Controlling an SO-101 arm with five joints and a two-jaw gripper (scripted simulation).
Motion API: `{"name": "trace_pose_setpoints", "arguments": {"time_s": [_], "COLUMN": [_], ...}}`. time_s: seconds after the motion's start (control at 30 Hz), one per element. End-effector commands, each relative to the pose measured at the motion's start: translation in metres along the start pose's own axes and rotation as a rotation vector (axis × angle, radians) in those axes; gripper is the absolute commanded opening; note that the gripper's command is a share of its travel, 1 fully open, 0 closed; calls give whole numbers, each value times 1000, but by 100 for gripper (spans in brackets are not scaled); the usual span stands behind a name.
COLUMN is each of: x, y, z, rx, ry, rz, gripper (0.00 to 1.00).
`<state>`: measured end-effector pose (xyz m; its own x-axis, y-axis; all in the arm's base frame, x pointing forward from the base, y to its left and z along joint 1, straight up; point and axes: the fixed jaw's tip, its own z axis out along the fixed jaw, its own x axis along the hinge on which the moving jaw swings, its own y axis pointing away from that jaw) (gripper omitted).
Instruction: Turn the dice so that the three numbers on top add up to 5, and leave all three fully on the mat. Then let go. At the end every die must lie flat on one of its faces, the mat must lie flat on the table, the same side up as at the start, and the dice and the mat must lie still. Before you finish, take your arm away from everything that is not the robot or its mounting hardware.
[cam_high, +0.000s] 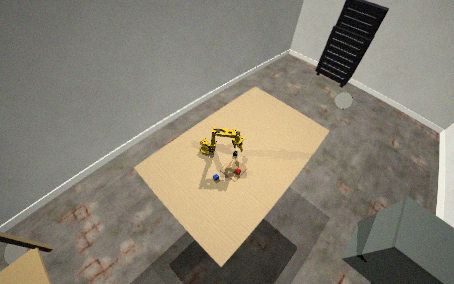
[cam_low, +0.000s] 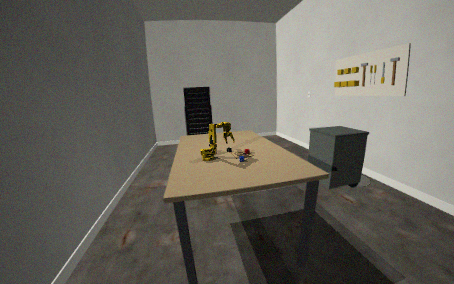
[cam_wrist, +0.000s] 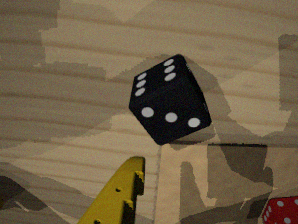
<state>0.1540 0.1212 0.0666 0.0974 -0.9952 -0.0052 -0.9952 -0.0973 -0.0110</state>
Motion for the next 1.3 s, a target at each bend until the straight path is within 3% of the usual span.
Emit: {"name": "trace_pose_setpoints", "arguments": {"time_s": [0.0, 0.73, 1.27], "x": [-6, -16, -18], "y": [-2, -2, -3], "z": [-3, 0, 1], "rx": [25, 17, 14], "ry": [-20, -28, -31], "rz": [153, 765, 972], "gripper": [35, 35, 35]}}
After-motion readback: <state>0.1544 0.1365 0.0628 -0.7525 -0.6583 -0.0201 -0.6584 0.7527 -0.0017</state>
